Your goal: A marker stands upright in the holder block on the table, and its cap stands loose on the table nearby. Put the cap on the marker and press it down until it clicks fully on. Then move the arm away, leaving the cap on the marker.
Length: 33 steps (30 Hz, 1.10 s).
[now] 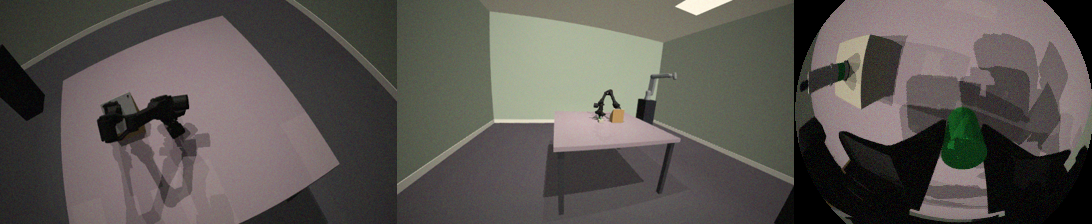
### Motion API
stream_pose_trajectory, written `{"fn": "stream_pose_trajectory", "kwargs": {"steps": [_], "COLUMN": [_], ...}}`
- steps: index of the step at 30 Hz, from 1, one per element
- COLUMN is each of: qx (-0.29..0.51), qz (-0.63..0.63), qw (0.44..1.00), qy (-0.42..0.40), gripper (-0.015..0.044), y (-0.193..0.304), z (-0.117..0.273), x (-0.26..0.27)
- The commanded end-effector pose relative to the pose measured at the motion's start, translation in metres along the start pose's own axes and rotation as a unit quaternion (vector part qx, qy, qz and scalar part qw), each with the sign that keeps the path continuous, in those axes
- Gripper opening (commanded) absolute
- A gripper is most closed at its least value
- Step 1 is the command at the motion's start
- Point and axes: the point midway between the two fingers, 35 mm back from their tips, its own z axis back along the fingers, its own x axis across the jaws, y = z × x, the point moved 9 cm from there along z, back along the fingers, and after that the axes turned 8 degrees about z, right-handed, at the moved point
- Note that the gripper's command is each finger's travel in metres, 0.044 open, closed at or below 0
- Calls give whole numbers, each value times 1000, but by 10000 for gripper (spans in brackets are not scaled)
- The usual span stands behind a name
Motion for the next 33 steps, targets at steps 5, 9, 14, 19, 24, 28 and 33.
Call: {"fn": "stream_pose_trajectory", "kwargs": {"steps": [5, 9, 14, 19, 24, 28, 33], "qx": [-2, -2, -2, -3, -3, -3, -2], "qz": [2, 2, 1, 1, 1, 1, 1], "qw": [1000, 1000, 1000, 1000, 1000, 1000, 1000], "qy": [-2, -2, -4, -5, -5, -5, -4], "gripper": [85, 0, 0, 0, 0, 0, 0], "y": [0, 0, -1, -2, -2, -2, -1], "z": [-1, 2, 12, 23, 33, 42, 52], "x": [0, 0, 0, 0, 0, 0, 0]}}
